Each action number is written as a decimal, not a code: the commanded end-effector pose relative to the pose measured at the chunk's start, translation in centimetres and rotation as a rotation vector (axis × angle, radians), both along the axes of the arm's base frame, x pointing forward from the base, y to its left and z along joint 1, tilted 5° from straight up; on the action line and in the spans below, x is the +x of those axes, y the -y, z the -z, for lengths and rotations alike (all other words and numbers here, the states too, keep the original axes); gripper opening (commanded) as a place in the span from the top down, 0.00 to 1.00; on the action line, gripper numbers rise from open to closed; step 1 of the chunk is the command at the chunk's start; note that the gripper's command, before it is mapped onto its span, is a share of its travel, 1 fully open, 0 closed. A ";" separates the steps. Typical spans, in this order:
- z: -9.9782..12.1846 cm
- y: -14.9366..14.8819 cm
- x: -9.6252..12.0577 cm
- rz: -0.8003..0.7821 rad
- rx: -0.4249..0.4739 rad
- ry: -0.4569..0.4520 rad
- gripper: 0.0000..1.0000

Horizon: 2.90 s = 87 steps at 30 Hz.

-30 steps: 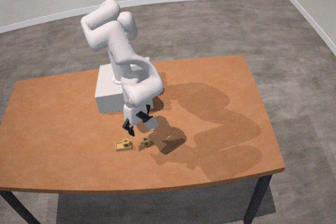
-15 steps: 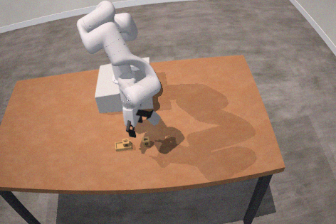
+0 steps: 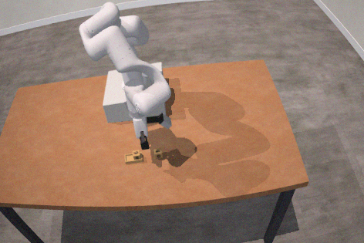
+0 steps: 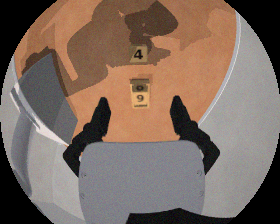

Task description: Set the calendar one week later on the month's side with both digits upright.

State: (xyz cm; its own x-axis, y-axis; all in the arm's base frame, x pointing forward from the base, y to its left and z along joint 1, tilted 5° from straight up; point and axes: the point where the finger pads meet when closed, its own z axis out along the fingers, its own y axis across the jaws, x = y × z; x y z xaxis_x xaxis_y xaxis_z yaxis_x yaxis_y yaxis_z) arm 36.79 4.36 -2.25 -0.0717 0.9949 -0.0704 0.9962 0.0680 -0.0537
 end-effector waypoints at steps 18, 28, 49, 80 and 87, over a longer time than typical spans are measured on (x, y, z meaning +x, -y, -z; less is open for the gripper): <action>-0.2 1.8 0.2 -0.636 0.046 -0.050 0.00; -0.2 2.6 0.3 -0.883 0.058 -0.067 0.00; -0.3 4.3 0.4 -1.474 0.088 -0.106 0.00; -0.3 4.6 0.4 -1.577 0.093 -0.112 0.51; -0.3 4.6 0.4 -1.577 0.093 -0.112 0.51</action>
State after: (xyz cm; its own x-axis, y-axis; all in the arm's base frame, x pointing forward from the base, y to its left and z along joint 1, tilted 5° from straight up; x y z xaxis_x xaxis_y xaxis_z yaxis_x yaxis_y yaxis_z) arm 37.08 -0.32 -2.02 -0.9948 -0.0795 0.0634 -0.0831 0.9950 -0.0560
